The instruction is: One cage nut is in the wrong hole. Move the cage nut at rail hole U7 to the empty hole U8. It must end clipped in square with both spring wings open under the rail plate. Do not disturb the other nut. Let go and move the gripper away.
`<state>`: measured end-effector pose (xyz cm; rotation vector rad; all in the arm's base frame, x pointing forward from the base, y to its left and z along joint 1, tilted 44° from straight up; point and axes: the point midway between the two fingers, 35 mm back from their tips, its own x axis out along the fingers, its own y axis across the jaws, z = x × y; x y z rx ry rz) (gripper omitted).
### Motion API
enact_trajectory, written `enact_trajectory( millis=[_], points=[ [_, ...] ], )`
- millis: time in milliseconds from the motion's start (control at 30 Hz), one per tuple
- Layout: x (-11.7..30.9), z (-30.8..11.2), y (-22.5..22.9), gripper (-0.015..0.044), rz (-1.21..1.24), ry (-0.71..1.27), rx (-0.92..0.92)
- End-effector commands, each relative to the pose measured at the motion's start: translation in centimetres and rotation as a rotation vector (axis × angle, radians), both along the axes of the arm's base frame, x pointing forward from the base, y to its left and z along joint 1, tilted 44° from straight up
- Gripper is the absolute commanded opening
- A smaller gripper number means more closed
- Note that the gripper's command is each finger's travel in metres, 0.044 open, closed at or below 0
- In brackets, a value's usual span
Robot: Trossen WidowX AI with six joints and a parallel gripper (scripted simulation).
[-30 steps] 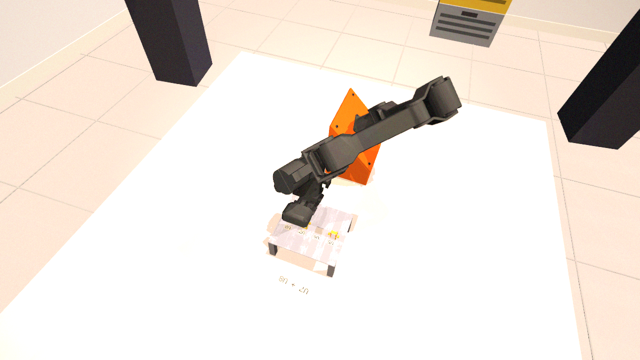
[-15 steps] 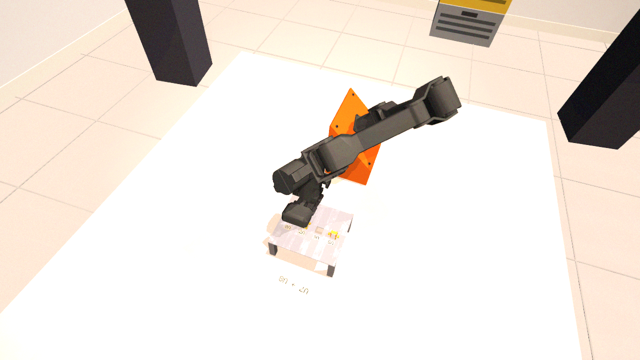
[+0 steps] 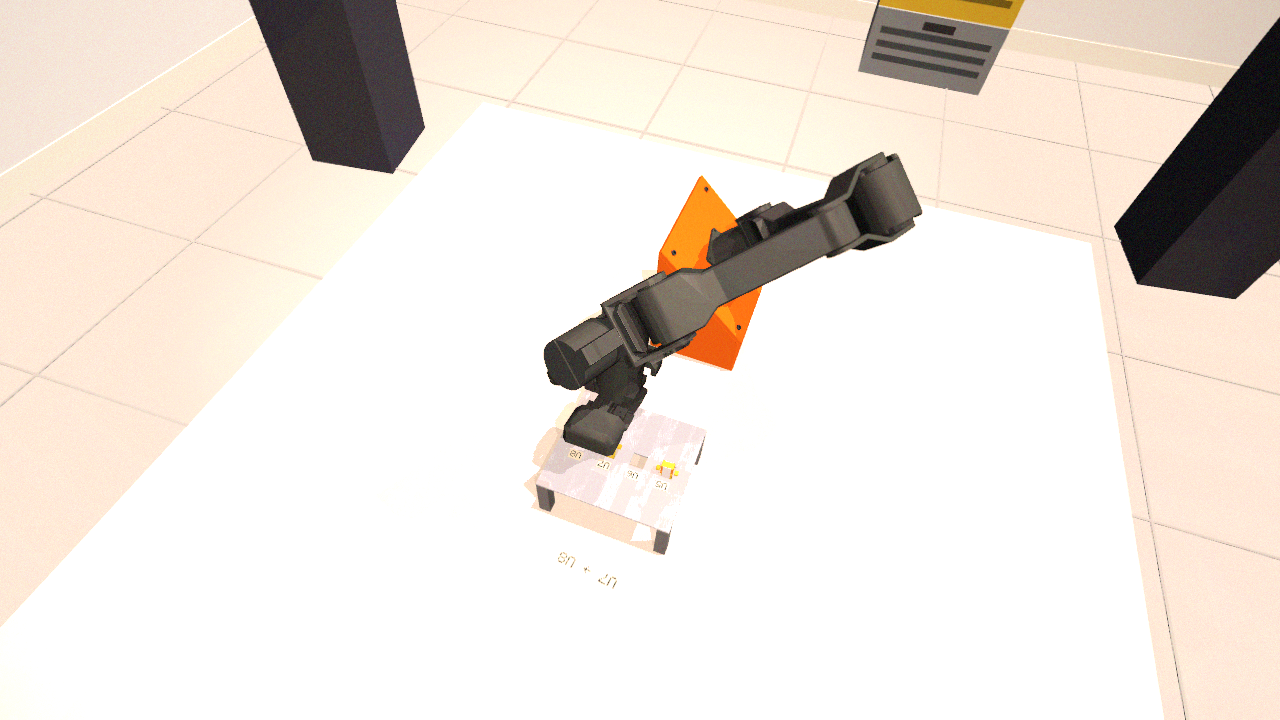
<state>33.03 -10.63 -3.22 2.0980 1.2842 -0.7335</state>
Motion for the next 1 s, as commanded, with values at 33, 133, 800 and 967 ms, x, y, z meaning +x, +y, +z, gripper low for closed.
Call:
enact_trajectory(
  millis=[33, 133, 800, 967],
  points=[
    [0.08, 0.06, -0.12, 0.0028, 0.004, -0.002, -0.005],
    [0.09, 0.06, -0.13, 0.0028, 0.005, -0.001, -0.005],
    [0.10, 0.15, -0.21, 0.0028, 0.012, 0.005, -0.003],
    [0.11, 0.20, -0.26, 0.0028, 0.015, 0.008, -0.003]
  ],
)
